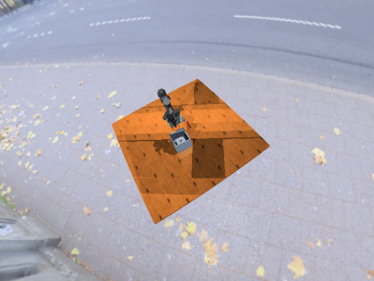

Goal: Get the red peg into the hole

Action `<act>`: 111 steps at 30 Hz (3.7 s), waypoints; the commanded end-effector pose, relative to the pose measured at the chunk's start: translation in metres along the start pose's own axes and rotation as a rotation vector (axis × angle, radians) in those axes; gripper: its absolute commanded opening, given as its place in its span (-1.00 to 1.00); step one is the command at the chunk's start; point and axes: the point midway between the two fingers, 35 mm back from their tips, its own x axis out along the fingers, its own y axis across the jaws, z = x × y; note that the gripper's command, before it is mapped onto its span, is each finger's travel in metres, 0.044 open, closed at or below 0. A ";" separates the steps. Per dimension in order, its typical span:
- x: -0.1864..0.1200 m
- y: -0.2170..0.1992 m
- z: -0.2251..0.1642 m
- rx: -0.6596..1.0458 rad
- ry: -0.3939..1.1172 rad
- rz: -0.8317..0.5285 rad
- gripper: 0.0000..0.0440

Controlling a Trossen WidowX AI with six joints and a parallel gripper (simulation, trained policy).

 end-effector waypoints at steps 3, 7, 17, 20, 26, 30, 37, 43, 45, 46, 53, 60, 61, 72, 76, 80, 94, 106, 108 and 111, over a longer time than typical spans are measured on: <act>0.001 -0.018 -0.040 0.062 0.142 -0.070 1.00; 0.000 -0.031 -0.065 0.091 0.229 -0.126 1.00; -0.009 -0.069 -0.126 0.139 0.432 -0.305 1.00; -0.014 -0.082 -0.142 0.148 0.486 -0.370 1.00; -0.025 -0.108 -0.172 0.157 0.578 -0.509 1.00; -0.034 -0.125 -0.189 0.157 0.626 -0.606 1.00; -0.049 -0.154 -0.212 0.146 0.677 -0.772 1.00; -0.060 -0.178 -0.226 0.124 0.691 -0.898 1.00; -0.063 -0.185 -0.229 0.115 0.691 -0.934 1.00; -0.065 -0.188 -0.231 0.110 0.690 -0.951 1.00; -0.074 -0.210 -0.239 0.073 0.677 -1.043 1.00; -0.077 -0.230 -0.244 0.044 0.667 -1.102 1.00; -0.077 -0.233 -0.245 0.041 0.666 -1.108 1.00; -0.070 -0.266 -0.253 0.038 0.659 -1.166 1.00; -0.065 -0.278 -0.256 0.041 0.652 -1.178 1.00; -0.060 -0.289 -0.259 0.042 0.641 -1.183 1.00; -0.041 -0.309 -0.266 0.012 0.627 -1.162 -0.02; -0.037 -0.295 -0.269 -0.016 0.686 -1.112 -1.00; -0.037 -0.287 -0.269 -0.001 0.702 -1.082 -1.00; -0.039 -0.274 -0.269 0.017 0.728 -1.034 -1.00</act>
